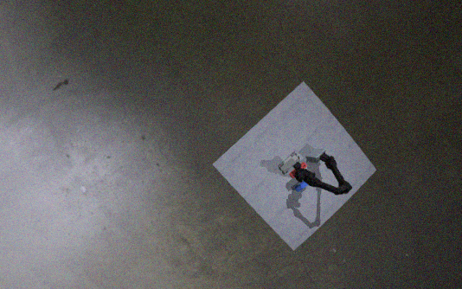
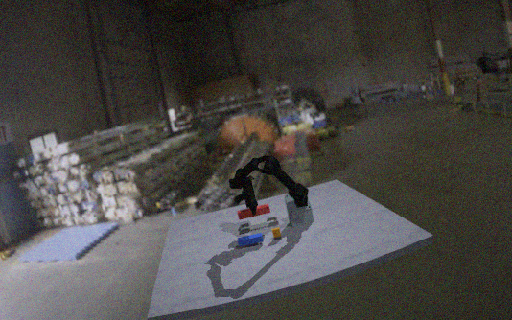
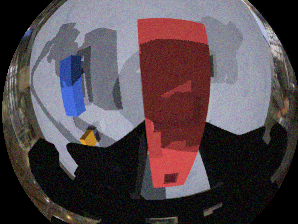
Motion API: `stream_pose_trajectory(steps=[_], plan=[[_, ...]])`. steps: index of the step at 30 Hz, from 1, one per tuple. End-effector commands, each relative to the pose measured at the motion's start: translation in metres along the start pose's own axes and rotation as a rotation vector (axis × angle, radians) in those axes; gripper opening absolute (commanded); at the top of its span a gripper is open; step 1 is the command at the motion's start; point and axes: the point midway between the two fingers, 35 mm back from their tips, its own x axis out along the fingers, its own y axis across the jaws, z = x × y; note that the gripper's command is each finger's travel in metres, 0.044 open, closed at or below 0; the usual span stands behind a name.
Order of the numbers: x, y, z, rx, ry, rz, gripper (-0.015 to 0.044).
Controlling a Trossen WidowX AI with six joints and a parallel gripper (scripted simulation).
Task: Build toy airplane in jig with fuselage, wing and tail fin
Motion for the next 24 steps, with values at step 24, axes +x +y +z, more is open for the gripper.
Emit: stream_pose_trajectory(steps=[24], plan=[[0.037, -0.072, -0.021, -0.06, -0.001, 0.006, 0.0]])
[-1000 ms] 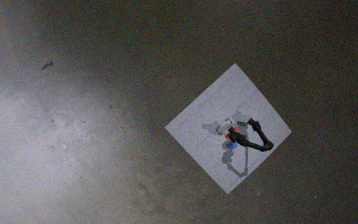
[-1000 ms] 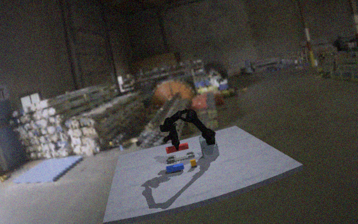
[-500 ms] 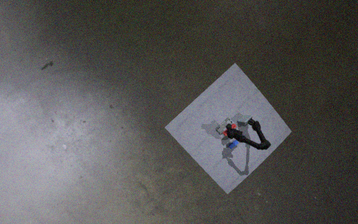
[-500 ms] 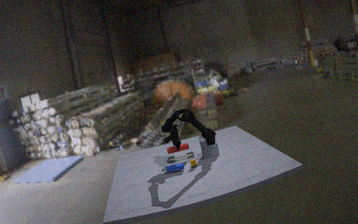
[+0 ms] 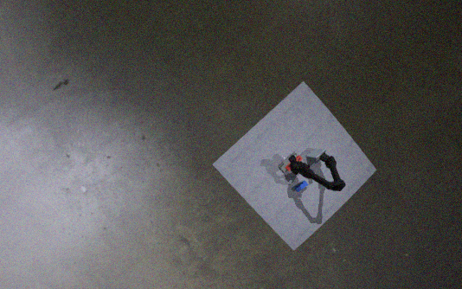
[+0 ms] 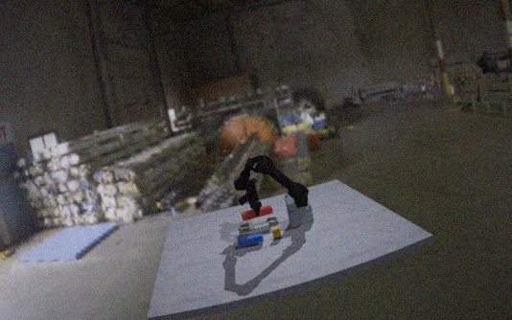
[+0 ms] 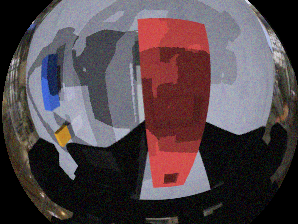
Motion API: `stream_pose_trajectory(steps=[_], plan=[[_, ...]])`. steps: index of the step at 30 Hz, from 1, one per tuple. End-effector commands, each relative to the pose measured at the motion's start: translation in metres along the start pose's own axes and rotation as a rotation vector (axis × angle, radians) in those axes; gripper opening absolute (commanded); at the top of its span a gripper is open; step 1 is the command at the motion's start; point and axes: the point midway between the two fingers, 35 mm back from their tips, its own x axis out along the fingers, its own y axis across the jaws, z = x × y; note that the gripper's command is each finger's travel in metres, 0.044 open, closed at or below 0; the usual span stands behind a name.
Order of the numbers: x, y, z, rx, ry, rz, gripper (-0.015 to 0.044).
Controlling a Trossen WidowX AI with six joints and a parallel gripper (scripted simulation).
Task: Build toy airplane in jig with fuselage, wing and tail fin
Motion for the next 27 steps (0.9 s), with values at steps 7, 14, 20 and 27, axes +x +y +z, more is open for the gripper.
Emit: stream_pose_trajectory(steps=[7, 14, 20, 27], plan=[[0.004, -0.0063, -0.0036, -0.007, 0.002, 0.002, 0.0184], [0.004, -0.0063, -0.0036, -0.007, 0.002, 0.002, 0.0195], [0.004, -0.0063, -0.0036, -0.007, 0.002, 0.002, 0.0195], [0.004, -0.0063, -0.0036, -0.007, 0.002, 0.002, 0.0195]])
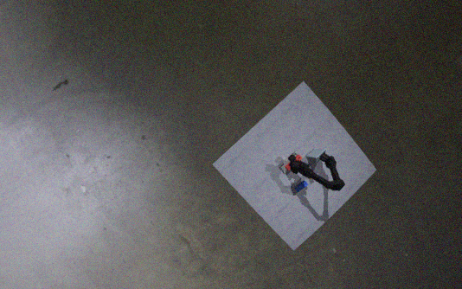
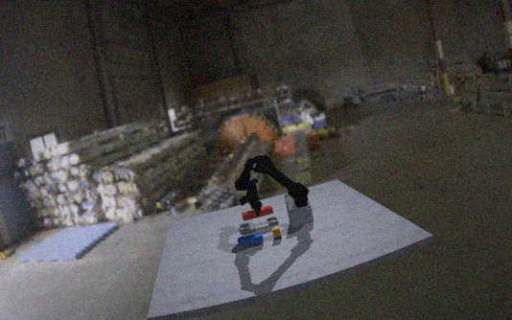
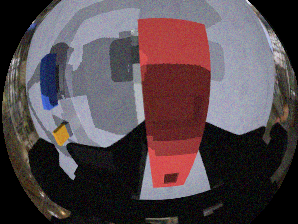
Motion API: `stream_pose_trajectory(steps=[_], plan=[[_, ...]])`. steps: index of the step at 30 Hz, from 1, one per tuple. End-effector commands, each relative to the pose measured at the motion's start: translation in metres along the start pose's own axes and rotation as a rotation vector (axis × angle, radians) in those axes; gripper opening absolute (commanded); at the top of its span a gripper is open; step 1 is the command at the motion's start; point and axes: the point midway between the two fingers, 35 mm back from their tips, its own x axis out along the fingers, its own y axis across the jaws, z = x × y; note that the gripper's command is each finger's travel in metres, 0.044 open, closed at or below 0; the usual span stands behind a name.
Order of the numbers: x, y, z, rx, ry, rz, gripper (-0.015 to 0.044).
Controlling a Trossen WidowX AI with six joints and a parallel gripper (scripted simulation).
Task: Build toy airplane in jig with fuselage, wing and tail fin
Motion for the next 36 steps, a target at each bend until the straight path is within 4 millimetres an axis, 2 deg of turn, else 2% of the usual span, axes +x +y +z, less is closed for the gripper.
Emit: stream_pose_trajectory(steps=[1, 26, 36], plan=[[0.0, -0.001, 0.0, -0.005, 0.002, -0.003, 0.0195], [0.04, -0.002, -0.001, -0.005, 0.001, -0.001, 0.0195], [0.041, -0.002, -0.001, -0.005, 0.001, -0.001, 0.0195]])
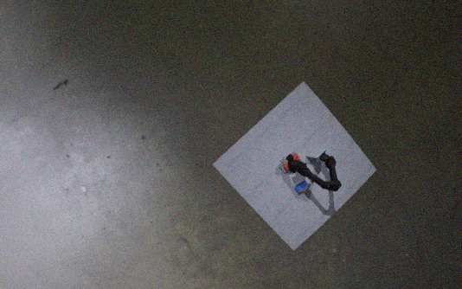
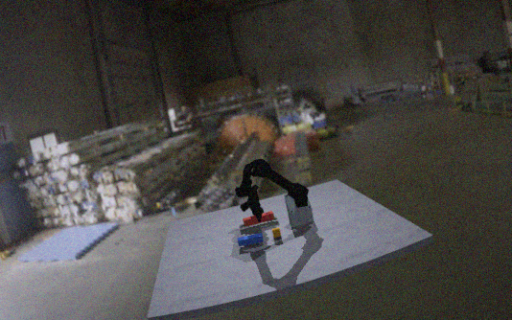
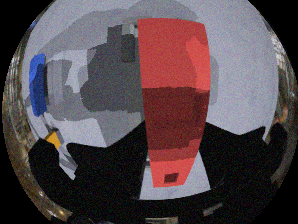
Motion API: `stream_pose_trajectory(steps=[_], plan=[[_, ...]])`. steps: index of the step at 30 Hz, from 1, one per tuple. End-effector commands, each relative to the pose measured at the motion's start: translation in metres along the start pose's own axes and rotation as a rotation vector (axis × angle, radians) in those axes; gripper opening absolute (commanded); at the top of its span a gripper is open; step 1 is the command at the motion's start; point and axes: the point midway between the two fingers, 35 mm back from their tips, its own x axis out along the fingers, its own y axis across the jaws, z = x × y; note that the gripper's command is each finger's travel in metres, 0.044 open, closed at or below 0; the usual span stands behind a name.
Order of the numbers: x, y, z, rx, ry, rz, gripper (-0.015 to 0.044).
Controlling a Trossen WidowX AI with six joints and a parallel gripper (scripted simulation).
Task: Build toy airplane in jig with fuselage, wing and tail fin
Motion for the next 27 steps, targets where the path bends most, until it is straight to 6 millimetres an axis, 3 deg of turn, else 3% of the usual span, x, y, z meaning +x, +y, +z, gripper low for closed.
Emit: stream_pose_trajectory(steps=[1, 5, 10, 25, 27], plan=[[0.0, 0.0, 0.0, 0.0, 0.0, 0.0, 0.0188], [0.0, 0.0, 0.0, 0.0, 0.0, 0.0, 0.0161], [0.0, 0.0, 0.0, 0.0, 0.0, 0.0, 0.003], [0.0, 0.0, 0.0, 0.0, 0.0, 0.0, 0.0424], [0.0, 0.0, 0.0, 0.0, 0.0, 0.0, 0.044]])
